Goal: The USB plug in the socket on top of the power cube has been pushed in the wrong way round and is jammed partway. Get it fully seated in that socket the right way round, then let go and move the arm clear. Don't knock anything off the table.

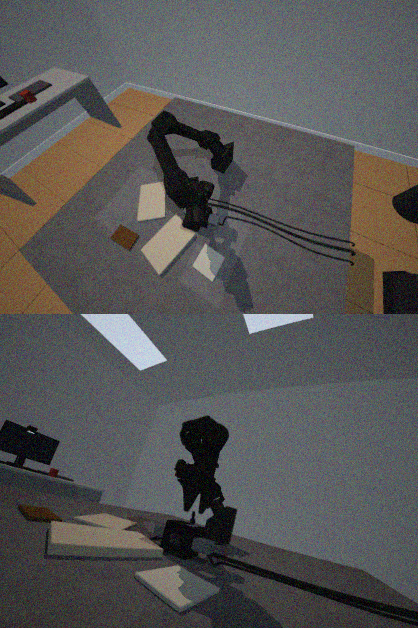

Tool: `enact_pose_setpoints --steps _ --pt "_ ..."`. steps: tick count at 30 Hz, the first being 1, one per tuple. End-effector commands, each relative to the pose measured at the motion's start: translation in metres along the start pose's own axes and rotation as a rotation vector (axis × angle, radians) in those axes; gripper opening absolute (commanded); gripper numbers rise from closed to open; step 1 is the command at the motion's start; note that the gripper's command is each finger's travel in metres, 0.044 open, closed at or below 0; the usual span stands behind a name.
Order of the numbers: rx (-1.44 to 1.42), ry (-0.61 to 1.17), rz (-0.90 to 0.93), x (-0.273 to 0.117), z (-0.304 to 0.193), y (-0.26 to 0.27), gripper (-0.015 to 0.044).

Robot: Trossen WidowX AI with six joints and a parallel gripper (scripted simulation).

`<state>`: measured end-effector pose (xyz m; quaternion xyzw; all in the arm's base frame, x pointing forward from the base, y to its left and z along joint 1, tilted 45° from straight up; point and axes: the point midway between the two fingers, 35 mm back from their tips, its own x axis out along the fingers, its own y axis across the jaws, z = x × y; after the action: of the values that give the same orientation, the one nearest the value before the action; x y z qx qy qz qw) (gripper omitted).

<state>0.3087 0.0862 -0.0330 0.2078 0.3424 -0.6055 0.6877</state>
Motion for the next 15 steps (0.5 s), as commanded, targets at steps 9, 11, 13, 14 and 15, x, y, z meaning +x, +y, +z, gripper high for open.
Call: enact_pose_setpoints --steps 9,11,13,14,15 --pt "0.0 0.0 -0.002 0.0016 0.0003 -0.0003 0.0282" --pt "0.0 0.0 -0.002 0.0016 0.0003 -0.0003 0.023" --pt "0.0 0.0 -0.002 0.0016 0.0003 -0.0003 0.0177" --pt "0.0 0.0 -0.002 0.0016 0.0003 -0.0003 0.0151" --pt "0.0 0.0 -0.002 0.0016 0.0003 -0.0003 0.0125"
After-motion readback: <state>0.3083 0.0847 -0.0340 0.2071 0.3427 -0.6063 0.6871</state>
